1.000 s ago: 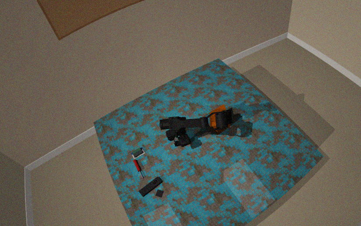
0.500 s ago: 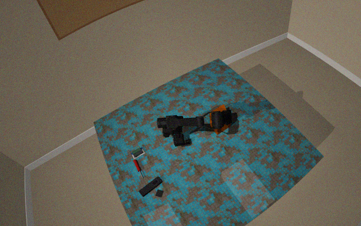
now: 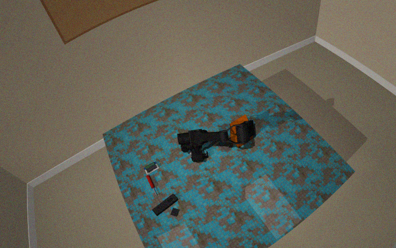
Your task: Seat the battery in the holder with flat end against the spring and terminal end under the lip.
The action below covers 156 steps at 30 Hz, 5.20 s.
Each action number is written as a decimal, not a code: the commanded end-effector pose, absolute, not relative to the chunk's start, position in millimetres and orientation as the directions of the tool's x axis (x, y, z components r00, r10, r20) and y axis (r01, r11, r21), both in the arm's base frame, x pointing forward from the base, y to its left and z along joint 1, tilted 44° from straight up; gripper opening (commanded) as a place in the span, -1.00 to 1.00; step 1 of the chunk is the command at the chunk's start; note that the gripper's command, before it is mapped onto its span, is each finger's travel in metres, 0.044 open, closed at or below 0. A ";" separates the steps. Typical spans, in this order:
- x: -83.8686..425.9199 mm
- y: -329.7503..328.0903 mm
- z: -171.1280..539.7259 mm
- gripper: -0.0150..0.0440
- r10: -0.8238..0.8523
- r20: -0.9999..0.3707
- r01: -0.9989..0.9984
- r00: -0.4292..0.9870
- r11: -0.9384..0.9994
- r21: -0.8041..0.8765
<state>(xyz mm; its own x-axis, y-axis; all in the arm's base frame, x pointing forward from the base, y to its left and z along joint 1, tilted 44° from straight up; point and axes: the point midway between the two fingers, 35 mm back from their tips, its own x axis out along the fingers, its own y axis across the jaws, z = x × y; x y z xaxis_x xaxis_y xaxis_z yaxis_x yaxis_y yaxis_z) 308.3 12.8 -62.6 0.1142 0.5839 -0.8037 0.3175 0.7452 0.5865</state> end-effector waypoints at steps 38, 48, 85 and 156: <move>300.1 29.6 -76.9 -0.26 0.477 -0.812 0.333 0.336 0.746 0.576; 297.0 32.8 -76.4 -0.26 0.450 -0.804 0.339 0.390 0.742 0.579; 273.2 39.7 -72.7 -0.26 0.449 -0.800 0.341 0.398 0.737 0.584; 287.2 42.2 -87.3 -0.26 0.555 -0.830 0.312 0.057 0.779 0.543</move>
<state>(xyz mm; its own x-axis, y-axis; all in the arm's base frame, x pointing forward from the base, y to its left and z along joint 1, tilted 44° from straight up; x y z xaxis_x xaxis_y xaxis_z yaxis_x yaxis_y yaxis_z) 292.2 40.0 -84.9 0.0929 0.5421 -0.8351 0.3044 0.7831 0.5422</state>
